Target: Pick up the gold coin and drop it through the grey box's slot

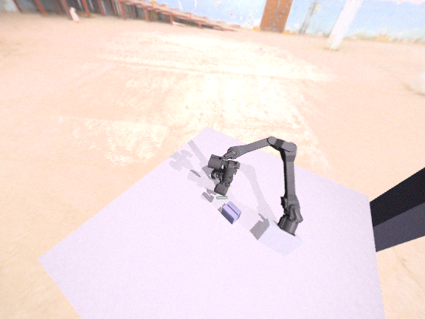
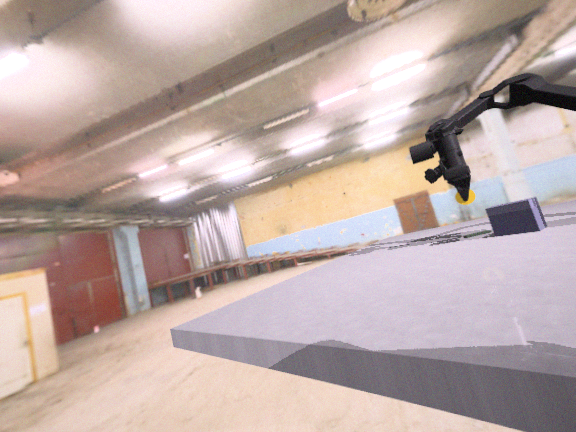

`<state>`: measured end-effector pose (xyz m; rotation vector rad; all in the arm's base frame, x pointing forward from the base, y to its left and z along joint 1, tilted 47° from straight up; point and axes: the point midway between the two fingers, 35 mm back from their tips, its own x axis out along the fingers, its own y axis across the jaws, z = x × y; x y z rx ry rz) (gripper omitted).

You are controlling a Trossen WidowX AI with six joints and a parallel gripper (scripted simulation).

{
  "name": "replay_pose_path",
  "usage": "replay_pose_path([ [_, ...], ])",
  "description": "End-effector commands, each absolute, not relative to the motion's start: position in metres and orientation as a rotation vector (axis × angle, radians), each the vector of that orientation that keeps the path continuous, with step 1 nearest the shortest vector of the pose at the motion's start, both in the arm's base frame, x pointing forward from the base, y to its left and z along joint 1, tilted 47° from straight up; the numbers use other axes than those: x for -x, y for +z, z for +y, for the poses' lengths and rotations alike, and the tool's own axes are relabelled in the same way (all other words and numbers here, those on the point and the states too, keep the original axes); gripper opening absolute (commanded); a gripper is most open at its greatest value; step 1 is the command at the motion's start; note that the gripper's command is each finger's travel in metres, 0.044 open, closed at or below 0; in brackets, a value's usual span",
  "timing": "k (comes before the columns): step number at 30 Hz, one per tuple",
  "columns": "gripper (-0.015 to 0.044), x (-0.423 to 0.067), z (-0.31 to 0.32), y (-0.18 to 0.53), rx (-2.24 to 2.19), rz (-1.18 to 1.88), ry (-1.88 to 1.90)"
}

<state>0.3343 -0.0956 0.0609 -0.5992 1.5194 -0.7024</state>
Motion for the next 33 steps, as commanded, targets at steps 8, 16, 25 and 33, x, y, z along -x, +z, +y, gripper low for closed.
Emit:
replay_pose_path([
  [8,0.0000,-0.332,-0.092,0.057,0.328,1.359,-0.942],
  [16,0.0000,-0.330,-0.089,0.055,0.311,1.348,-0.955],
  [25,0.0000,-0.316,-0.075,0.042,0.308,1.350,-0.951],
  [33,0.0000,-0.303,-0.063,0.032,0.306,1.352,-0.949],
])
